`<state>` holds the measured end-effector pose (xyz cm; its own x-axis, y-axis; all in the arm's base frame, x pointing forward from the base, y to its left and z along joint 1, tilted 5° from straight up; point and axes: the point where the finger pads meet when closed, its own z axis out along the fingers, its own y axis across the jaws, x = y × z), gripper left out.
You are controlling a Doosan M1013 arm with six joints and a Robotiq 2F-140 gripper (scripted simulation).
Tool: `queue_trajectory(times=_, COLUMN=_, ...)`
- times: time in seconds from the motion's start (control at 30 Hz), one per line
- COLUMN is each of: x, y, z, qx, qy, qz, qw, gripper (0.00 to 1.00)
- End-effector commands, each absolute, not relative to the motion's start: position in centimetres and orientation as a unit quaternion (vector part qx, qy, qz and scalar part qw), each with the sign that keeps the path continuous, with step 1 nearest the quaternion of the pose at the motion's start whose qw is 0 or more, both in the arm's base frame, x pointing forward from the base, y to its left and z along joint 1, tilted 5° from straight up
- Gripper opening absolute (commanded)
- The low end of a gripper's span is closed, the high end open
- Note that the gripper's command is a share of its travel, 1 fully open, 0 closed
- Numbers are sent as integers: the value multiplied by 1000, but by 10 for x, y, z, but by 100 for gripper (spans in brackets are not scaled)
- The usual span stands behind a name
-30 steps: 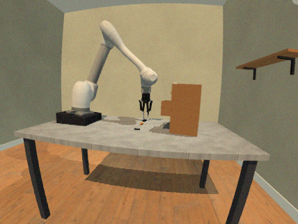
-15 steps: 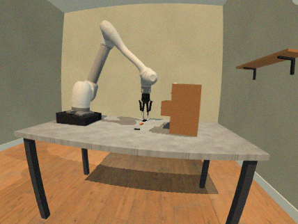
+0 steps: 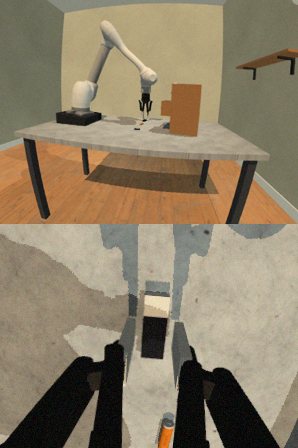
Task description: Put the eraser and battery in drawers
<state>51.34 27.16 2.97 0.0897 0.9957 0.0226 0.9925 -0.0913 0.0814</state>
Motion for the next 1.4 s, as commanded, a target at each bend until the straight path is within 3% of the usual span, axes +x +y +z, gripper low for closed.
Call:
queue_trajectory(times=0.0, x=513, y=271, z=27, qx=738, qy=674, qz=36, qw=22, gripper=23)
queue_trajectory(times=1.23, x=514, y=271, z=8, qx=738, qy=674, qz=36, qw=22, gripper=23)
queue_trajectory(times=1.27, x=514, y=271, z=8, qx=738, qy=674, qz=36, qw=22, gripper=11)
queue_trajectory(times=1.37, x=514, y=271, z=8, qx=738, qy=674, qz=36, qw=22, gripper=11)
